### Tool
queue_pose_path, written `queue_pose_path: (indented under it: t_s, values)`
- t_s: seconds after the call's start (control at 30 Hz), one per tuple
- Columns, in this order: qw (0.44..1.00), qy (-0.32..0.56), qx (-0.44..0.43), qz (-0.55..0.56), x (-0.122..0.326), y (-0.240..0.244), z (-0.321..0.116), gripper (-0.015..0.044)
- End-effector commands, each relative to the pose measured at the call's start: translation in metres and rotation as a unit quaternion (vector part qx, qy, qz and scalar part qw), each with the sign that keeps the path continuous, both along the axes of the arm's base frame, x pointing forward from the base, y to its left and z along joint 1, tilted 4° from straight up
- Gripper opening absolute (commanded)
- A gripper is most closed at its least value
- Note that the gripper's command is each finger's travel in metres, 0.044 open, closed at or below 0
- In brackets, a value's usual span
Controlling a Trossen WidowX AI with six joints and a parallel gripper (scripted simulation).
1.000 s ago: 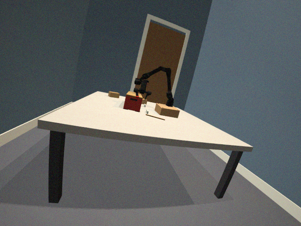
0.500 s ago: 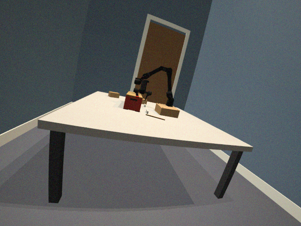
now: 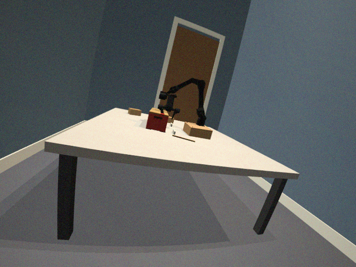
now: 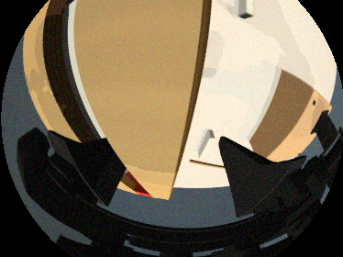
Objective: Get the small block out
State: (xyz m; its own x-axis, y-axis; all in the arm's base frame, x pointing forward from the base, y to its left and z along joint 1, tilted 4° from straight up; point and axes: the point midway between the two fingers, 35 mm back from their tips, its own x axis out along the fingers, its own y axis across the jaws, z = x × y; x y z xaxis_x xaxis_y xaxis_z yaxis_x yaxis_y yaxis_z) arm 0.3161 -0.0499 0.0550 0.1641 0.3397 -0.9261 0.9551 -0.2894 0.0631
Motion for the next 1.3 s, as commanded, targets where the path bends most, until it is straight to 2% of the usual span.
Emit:
queue_pose_path:
  t_s: [0.0, 1.03, 1.13, 1.27]
  values:
    - [1.0, -0.002, 0.002, -0.001, 0.003, 0.011, 0.002, 0.04]
    - [1.0, -0.003, 0.005, -0.001, 0.026, 0.086, 0.007, 0.04]
    - [1.0, -0.003, 0.006, 0.0, 0.025, 0.085, 0.021, 0.04]
    - [1.0, -0.001, 0.008, 0.002, 0.02, 0.083, 0.062, 0.04]
